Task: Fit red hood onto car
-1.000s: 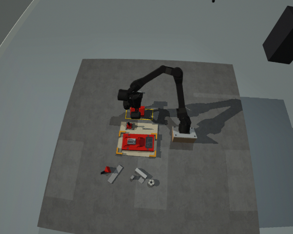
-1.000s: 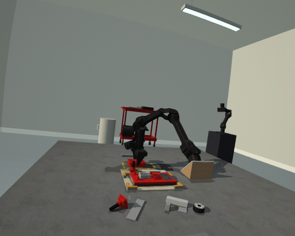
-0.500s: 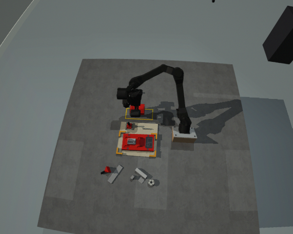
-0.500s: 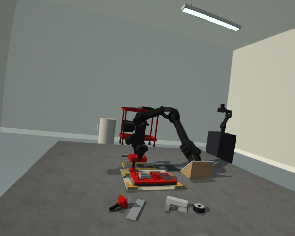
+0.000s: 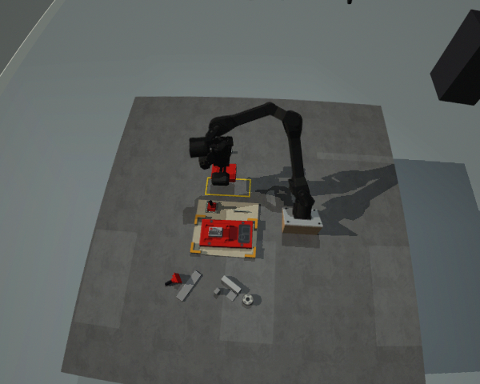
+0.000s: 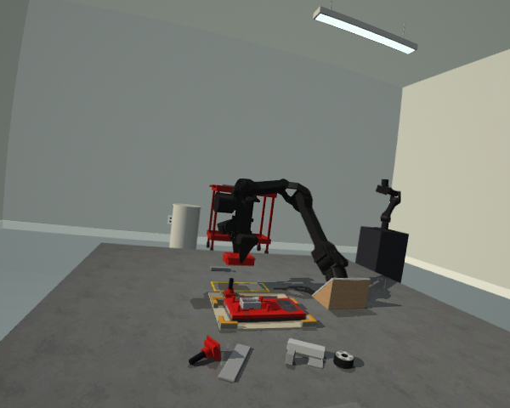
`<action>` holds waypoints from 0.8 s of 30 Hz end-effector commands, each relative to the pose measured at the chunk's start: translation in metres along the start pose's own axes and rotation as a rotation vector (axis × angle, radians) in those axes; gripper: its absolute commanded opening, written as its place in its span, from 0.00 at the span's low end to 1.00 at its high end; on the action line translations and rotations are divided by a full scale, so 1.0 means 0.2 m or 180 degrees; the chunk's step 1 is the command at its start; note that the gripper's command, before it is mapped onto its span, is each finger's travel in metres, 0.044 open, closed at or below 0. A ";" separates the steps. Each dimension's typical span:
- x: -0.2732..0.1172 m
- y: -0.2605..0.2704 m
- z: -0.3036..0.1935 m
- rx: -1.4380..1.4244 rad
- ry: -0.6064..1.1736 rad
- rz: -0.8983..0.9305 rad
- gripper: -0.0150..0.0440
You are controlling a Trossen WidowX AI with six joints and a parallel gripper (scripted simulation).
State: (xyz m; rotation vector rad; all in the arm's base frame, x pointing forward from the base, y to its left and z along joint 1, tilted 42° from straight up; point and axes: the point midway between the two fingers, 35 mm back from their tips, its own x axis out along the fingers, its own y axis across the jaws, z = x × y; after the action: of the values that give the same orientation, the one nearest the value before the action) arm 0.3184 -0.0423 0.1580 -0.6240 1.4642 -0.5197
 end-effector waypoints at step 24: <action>-0.09 0.42 0.12 -0.0062 -0.0008 0.0082 0.25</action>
State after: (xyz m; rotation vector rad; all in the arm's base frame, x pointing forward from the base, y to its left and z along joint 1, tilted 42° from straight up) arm 0.3337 0.0181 0.1274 -0.6215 1.4696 -0.4964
